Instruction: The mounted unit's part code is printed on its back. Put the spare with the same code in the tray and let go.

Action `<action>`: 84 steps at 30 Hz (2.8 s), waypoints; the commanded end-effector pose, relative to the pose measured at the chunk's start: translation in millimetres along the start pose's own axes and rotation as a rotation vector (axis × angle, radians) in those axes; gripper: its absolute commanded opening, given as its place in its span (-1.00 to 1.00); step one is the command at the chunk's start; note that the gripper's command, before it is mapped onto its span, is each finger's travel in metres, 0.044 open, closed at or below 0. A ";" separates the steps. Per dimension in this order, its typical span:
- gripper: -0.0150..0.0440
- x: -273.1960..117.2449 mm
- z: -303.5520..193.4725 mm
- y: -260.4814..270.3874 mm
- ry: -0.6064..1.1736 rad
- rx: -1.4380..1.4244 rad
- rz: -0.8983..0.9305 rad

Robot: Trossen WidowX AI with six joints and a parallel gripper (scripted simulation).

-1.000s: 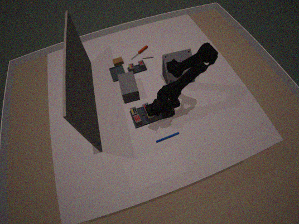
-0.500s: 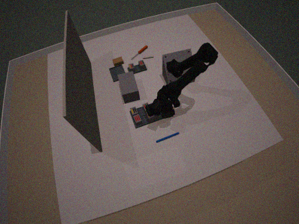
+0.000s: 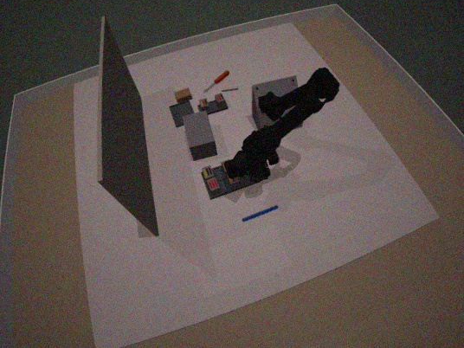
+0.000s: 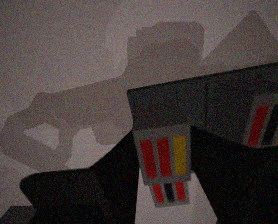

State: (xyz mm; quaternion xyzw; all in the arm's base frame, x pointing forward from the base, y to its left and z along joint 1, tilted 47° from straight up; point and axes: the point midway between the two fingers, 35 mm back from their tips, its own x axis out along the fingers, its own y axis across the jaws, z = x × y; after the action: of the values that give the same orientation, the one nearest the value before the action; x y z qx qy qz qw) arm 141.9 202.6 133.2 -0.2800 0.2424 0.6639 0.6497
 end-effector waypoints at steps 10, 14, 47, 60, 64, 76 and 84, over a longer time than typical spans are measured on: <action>-0.49 -52.1 1.3 -0.8 -0.004 -0.006 -0.008; -0.49 -66.0 2.3 1.9 -0.010 -0.003 -0.010; -0.49 -125.6 -10.3 -38.5 0.030 -0.002 -0.022; -0.49 -131.6 -54.5 -91.0 0.096 0.023 -0.039; -0.49 -134.7 -69.3 -104.6 0.100 0.050 -0.039; -0.49 -142.4 -115.4 -140.9 0.099 0.075 -0.036; -0.49 -146.1 -149.7 -161.5 0.098 0.066 -0.029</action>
State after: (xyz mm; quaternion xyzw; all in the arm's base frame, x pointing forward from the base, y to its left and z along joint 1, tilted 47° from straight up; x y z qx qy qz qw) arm 304.9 8.5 139.1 -0.2923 0.2913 0.6308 0.6572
